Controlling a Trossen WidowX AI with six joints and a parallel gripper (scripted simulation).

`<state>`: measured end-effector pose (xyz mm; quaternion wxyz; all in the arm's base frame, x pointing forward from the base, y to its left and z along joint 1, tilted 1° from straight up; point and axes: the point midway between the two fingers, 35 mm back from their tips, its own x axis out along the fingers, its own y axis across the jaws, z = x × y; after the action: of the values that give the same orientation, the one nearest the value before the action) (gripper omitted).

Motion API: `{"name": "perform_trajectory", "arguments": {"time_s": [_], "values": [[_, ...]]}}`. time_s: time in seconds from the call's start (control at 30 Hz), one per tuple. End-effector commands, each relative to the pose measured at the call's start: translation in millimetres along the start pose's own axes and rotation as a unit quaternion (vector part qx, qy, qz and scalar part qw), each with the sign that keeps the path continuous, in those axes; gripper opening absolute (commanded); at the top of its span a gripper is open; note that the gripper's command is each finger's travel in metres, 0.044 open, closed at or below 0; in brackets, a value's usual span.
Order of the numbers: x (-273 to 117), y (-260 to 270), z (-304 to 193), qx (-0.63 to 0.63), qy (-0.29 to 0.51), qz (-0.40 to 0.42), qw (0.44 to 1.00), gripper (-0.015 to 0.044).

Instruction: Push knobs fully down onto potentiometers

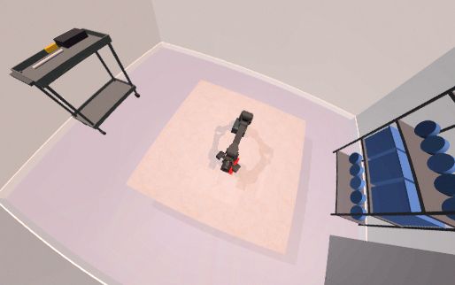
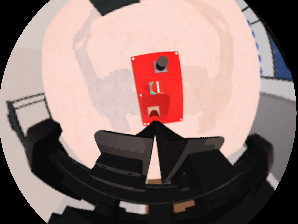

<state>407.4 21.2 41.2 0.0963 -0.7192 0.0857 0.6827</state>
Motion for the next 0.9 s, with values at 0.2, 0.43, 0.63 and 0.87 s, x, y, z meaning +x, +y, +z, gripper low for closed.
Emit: {"name": "perform_trajectory", "arguments": {"time_s": [0.2,0.43,0.63,0.87], "values": [[5.9,0.8,0.9,-0.002,-0.003,0.003,1.0,0.0],[7.7,0.8,0.9,-0.002,-0.003,0.003,1.0,0.0],[7.8,0.8,0.9,-0.002,-0.003,0.003,1.0,0.0],[7.8,0.8,0.9,-0.002,-0.003,0.003,1.0,0.0]]}}
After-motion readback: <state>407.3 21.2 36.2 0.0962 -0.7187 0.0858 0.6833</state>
